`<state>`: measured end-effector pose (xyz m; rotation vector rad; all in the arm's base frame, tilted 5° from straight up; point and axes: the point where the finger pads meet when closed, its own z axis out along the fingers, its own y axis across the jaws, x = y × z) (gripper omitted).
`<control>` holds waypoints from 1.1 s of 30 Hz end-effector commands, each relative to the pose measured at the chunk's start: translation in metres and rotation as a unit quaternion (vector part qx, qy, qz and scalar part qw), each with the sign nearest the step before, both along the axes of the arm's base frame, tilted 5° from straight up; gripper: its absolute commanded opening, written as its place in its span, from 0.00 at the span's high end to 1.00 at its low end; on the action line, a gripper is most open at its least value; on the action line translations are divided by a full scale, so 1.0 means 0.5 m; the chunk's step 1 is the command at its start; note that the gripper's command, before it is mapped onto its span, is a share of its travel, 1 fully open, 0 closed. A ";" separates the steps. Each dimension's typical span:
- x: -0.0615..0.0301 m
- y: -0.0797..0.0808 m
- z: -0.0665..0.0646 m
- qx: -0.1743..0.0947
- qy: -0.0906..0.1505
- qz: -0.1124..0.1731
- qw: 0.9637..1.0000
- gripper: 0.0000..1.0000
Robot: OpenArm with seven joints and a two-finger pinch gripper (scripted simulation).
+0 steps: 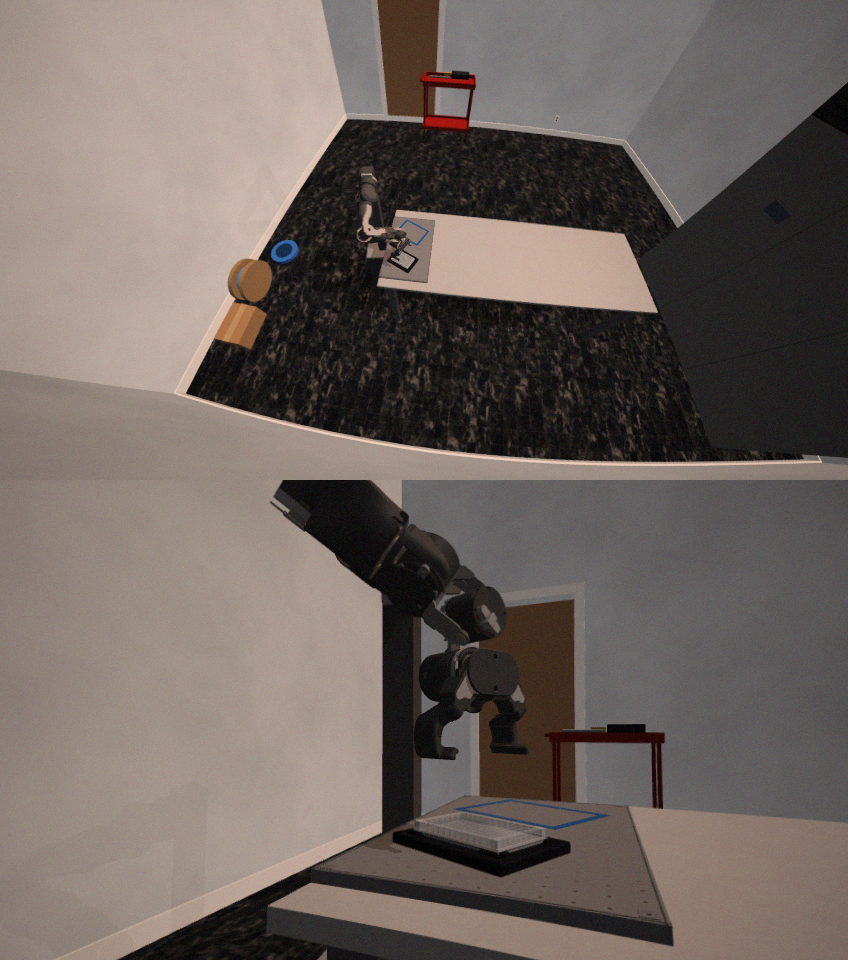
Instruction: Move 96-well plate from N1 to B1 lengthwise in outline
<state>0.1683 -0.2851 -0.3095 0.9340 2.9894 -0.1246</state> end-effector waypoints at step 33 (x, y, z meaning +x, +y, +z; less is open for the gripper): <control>0.002 -0.012 -0.132 -0.003 0.002 0.001 1.000 0.23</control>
